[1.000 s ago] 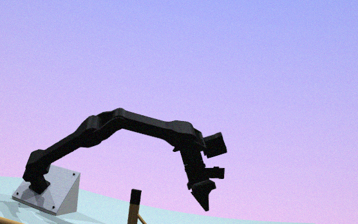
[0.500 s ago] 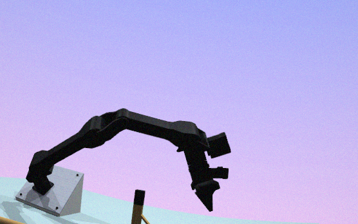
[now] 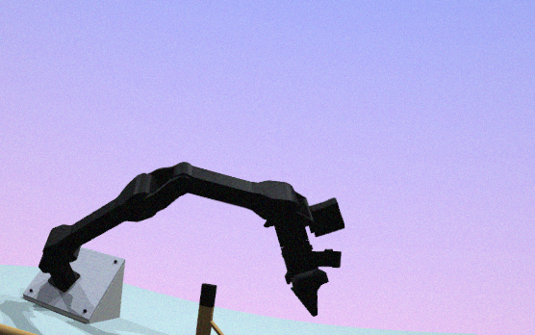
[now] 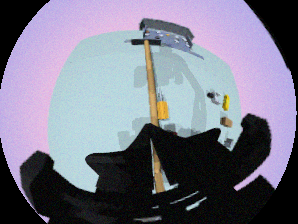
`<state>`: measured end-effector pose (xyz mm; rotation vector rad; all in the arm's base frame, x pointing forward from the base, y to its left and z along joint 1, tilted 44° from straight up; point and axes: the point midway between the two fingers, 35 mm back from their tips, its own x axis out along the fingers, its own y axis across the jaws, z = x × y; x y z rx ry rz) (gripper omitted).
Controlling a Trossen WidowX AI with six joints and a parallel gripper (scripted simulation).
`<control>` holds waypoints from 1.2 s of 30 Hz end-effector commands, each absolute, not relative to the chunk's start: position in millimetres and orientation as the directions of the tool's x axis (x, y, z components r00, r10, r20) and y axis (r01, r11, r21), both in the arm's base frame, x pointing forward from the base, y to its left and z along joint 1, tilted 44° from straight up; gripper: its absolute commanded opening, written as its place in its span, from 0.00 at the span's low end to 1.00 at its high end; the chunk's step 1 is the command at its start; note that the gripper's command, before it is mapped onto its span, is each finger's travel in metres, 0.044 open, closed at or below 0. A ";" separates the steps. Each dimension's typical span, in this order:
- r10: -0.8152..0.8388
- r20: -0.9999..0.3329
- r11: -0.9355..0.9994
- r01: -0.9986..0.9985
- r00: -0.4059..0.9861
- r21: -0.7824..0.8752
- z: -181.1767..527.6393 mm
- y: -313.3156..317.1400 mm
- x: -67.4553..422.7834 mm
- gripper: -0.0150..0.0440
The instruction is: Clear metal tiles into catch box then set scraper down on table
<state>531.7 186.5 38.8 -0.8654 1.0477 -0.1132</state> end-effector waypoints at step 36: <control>-0.426 -0.653 0.639 -0.303 0.626 -0.707 71.0 223.2 515.0 0.79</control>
